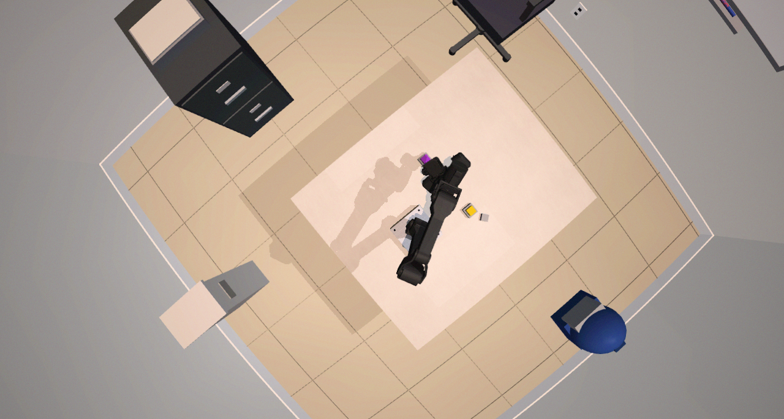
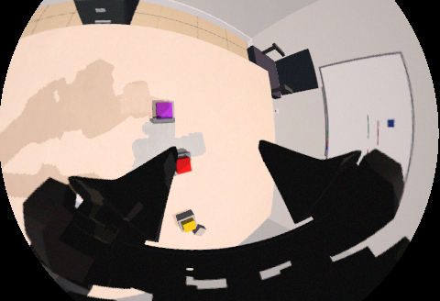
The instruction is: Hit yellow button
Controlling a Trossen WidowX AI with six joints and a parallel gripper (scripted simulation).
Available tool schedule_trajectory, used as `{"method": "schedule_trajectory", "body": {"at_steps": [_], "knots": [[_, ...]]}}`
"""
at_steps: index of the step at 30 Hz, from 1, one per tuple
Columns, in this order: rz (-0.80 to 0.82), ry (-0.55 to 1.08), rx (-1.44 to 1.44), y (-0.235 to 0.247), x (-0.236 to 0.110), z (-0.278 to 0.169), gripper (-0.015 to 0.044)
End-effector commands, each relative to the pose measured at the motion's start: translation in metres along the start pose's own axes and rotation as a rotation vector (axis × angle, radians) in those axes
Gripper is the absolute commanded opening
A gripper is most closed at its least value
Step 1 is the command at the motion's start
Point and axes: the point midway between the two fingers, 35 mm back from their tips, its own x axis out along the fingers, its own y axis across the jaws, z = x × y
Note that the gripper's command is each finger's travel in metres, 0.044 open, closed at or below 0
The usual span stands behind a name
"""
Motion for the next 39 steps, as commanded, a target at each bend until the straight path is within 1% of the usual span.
{"method": "schedule_trajectory", "body": {"at_steps": [1, 7, 13, 15, 21, 23, 26, 27, 35, 36, 39], "knots": [[0.057, 0.181, 0.371, -0.011, 0.003, -0.057, 0.04], [0.105, 0.443, 0.954, -0.008, -0.009, -0.143, 0.04], [0.126, 0.689, 1.524, 0.016, -0.035, -0.217, 0.04], [0.127, 0.717, 1.589, 0.02, -0.039, -0.225, 0.04], [0.127, 0.717, 1.589, 0.02, -0.039, -0.225, 0.04], [0.127, 0.717, 1.589, 0.025, -0.03, -0.229, 0.0348], [0.127, 0.717, 1.589, 0.046, 0.003, -0.242, 0.0269], [0.128, 0.717, 1.589, 0.05, 0.009, -0.244, 0.0242], [0.128, 0.717, 1.589, 0.052, 0.01, -0.245, 0.0033], [0.128, 0.717, 1.589, 0.052, 0.01, -0.245, 0.002], [0.128, 0.717, 1.589, 0.052, 0.01, -0.245, 0.002]]}}
